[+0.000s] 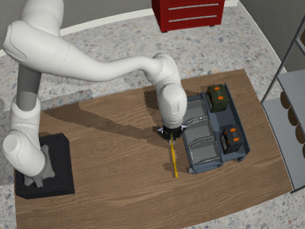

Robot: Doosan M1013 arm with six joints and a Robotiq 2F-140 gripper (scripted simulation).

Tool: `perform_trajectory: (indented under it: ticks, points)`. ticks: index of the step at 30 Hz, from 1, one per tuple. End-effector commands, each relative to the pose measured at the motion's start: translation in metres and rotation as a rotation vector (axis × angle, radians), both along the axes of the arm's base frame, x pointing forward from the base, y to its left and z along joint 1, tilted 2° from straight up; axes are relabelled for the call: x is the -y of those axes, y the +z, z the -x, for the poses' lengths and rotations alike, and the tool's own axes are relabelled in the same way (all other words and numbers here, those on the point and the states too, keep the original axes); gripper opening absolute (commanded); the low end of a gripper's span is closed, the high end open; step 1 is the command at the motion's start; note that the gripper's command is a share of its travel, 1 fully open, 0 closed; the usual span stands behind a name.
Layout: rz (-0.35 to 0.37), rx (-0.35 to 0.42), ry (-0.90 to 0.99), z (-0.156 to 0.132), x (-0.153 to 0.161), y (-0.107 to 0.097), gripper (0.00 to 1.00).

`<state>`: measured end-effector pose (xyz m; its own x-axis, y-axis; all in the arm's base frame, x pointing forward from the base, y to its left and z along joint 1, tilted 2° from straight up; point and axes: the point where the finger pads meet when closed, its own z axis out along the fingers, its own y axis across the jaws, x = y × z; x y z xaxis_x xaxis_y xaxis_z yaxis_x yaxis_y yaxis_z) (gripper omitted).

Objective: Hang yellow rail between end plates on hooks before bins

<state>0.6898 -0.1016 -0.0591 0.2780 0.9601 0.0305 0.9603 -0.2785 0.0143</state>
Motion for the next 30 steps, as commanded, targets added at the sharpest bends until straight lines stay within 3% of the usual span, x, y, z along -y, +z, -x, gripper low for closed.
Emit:
perform_trajectory:
  ticks: [1, 8, 13, 25, 30]
  points:
    - [0.000, 0.000, 0.000, 0.000, 0.000, 0.000, 0.10]
    - [0.000, 0.000, 0.000, 0.000, 0.000, 0.000, 0.10]
    - [-0.001, 0.003, 0.074, -0.005, 0.002, 0.030, 0.10]
    - [-0.001, 0.003, 0.074, -0.005, 0.002, 0.030, 0.10]
    - [-0.001, 0.003, 0.074, -0.012, 0.004, 0.070, 0.10]
